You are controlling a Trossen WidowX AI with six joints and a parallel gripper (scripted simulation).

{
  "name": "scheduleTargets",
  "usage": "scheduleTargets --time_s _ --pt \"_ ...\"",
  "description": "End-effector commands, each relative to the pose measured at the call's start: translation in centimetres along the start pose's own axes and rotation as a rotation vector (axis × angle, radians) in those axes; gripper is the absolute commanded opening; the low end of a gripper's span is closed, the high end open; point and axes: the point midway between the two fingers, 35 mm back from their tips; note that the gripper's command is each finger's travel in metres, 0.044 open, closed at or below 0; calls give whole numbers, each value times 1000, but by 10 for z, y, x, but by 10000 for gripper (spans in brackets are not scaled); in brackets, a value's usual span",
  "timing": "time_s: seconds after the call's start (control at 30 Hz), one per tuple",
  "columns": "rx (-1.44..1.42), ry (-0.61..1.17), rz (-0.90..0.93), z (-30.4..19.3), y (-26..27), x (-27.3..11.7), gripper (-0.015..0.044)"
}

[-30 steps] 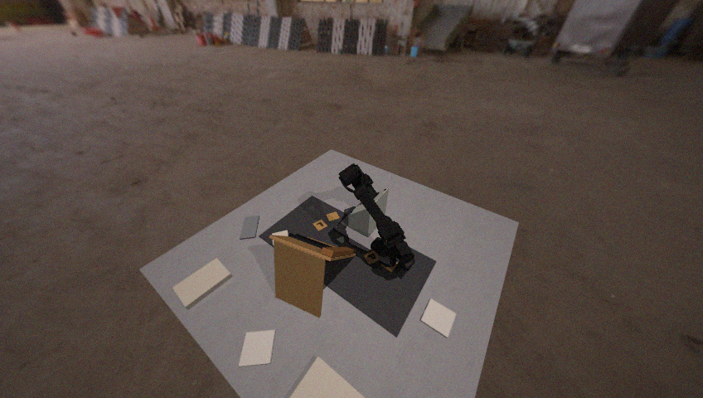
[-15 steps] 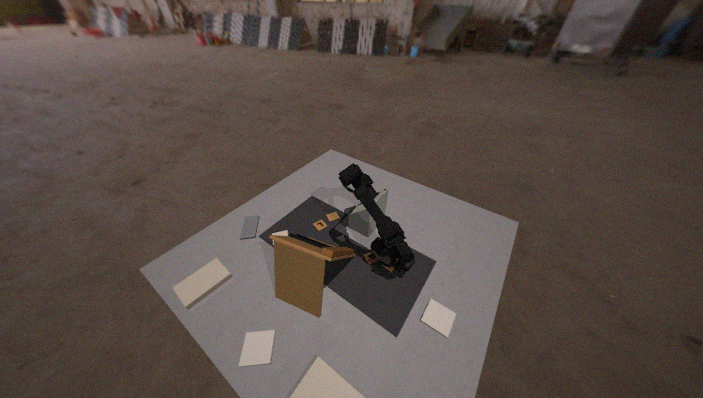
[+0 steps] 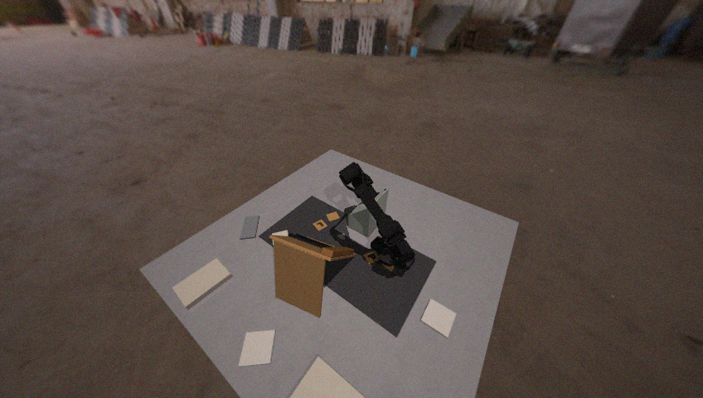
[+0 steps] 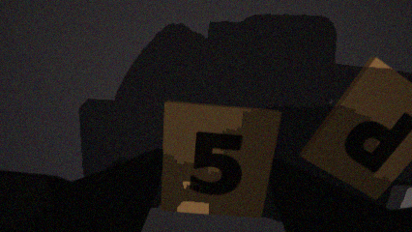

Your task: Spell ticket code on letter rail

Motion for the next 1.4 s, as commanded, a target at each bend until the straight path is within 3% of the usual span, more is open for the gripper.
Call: scheduleTargets --time_s 0.0,1.37 --pt "6 1 3 0 0 -3 0" --pt "-6 0 10 0 -3 -25 0"
Point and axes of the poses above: the point midway between the two fingers, 35 mm back from their tips, its own x axis out along the fingers, its own y axis across the jaws, z = x × y, and after that the axes turned 15 degrees about -x, right-handed
